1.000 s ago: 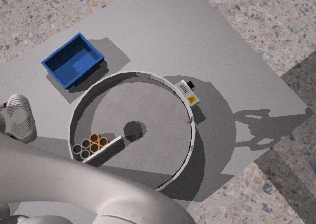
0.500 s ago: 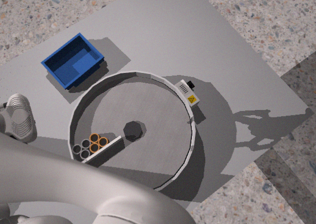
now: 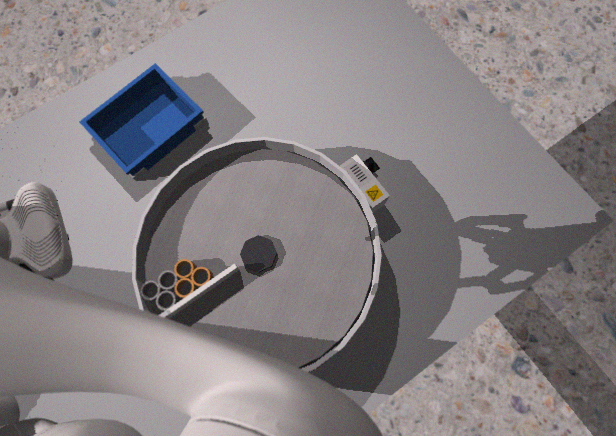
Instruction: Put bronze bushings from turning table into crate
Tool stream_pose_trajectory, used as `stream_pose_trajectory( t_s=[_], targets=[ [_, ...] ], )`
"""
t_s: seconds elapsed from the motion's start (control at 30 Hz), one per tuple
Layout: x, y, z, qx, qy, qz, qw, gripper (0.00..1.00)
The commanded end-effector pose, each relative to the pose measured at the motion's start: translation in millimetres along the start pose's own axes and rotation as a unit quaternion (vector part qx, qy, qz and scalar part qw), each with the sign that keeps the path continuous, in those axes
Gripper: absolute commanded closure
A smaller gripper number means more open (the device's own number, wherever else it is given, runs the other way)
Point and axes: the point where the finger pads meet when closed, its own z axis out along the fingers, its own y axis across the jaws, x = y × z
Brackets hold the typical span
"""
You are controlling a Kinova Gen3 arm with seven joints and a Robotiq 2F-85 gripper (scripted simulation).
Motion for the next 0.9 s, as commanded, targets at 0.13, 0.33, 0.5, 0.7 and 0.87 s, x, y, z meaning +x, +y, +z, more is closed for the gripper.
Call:
stream_pose_trajectory(
  t_s=[0.13,0.33,0.5,0.7,0.87],
  targets=[
    [0,0,-0.3,0.001,0.0,0.0,1.0,0.0],
    [0,0,-0.3,0.001,0.0,0.0,1.0,0.0],
    [3,3,14.0,0.001,0.0,0.0,1.0,0.0],
    [7,9,35.6,0.001,0.0,0.001,1.0,0.0],
    [7,9,35.6,0.001,0.0,0.001,1.0,0.0]
  ],
)
